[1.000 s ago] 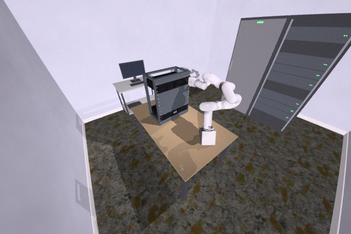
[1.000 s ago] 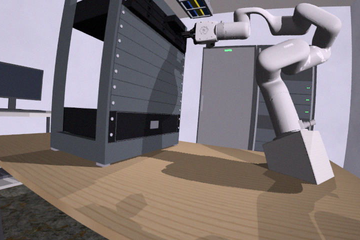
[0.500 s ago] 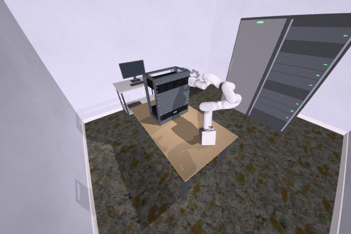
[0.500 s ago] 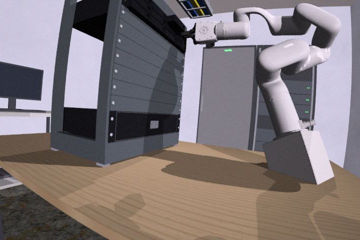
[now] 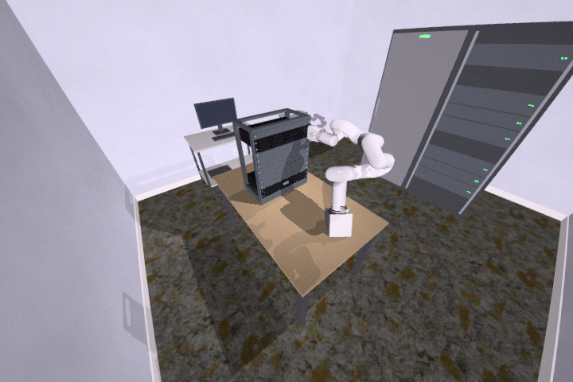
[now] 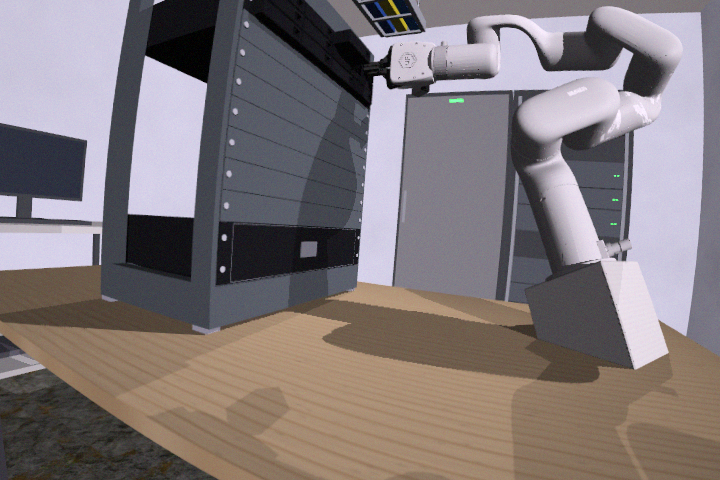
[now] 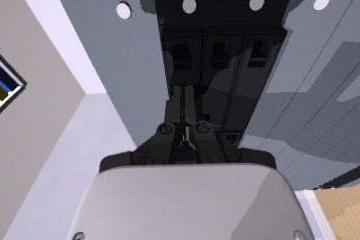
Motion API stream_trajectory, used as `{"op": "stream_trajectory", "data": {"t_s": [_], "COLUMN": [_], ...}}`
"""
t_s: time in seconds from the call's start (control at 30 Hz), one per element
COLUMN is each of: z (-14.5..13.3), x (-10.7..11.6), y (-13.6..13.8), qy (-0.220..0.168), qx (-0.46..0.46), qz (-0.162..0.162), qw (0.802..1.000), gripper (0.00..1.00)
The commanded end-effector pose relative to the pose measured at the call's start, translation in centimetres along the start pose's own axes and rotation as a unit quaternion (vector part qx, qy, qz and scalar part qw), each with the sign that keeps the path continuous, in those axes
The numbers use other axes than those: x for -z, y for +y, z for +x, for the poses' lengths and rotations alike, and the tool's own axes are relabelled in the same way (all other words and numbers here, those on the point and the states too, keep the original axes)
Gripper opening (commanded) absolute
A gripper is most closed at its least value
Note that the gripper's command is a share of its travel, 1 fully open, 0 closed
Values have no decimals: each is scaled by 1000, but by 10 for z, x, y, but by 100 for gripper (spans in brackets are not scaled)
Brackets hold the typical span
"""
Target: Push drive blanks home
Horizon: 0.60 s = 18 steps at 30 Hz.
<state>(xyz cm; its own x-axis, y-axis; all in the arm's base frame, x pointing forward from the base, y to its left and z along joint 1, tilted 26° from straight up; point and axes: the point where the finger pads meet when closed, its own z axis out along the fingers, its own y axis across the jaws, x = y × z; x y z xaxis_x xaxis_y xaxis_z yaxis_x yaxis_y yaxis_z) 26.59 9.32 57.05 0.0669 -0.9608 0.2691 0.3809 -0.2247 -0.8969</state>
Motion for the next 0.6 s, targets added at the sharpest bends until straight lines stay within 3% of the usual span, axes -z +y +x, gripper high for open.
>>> {"op": "stream_trajectory", "data": {"t_s": [0.0,0.27,0.33,0.57], "z": [1,1,1,0], "x": [10,54,54,88], "y": [-1,-1,-1,0], "qy": [1,1,1,1], "qx": [0,0,0,0], "qz": [1,1,1,1], "qw": [1000,1000,1000,1000], "gripper": [0,0,0,0]}}
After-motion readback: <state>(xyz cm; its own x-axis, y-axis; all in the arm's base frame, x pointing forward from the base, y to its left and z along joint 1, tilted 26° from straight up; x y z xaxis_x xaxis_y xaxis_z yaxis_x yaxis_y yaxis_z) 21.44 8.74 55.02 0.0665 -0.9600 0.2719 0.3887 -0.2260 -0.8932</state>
